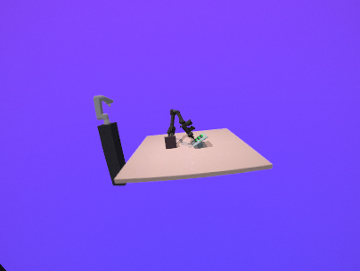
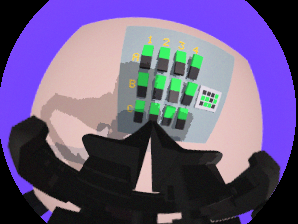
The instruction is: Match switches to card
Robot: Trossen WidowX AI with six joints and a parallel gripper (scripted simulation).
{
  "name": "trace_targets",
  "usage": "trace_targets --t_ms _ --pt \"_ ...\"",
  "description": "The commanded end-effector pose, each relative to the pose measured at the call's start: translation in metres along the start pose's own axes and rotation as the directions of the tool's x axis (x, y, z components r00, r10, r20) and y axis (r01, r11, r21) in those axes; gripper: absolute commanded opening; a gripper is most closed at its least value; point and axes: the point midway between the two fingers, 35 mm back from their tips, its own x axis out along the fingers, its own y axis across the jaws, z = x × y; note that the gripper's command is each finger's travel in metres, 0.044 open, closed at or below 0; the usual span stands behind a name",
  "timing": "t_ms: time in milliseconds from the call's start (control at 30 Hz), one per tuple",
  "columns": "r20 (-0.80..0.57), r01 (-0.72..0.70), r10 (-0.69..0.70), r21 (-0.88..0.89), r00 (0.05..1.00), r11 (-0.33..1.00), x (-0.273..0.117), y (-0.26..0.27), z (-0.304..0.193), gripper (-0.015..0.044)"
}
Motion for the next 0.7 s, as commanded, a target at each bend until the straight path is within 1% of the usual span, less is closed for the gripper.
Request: trace_targets --t_ms 0,167,667 --pt "-0.009 0.000 0.000 0.015 1.000 1.000 0.0069 -0.0012 -0.0036 0.0000" --pt "-0.009 0.000 0.000 0.015 1.000 1.000 0.0132 -0.0010 -0.0039 0.0000" --pt "-0.009 0.000 0.000 0.015 1.000 1.000 0.0134 -0.0010 -0.0039 0.0000"
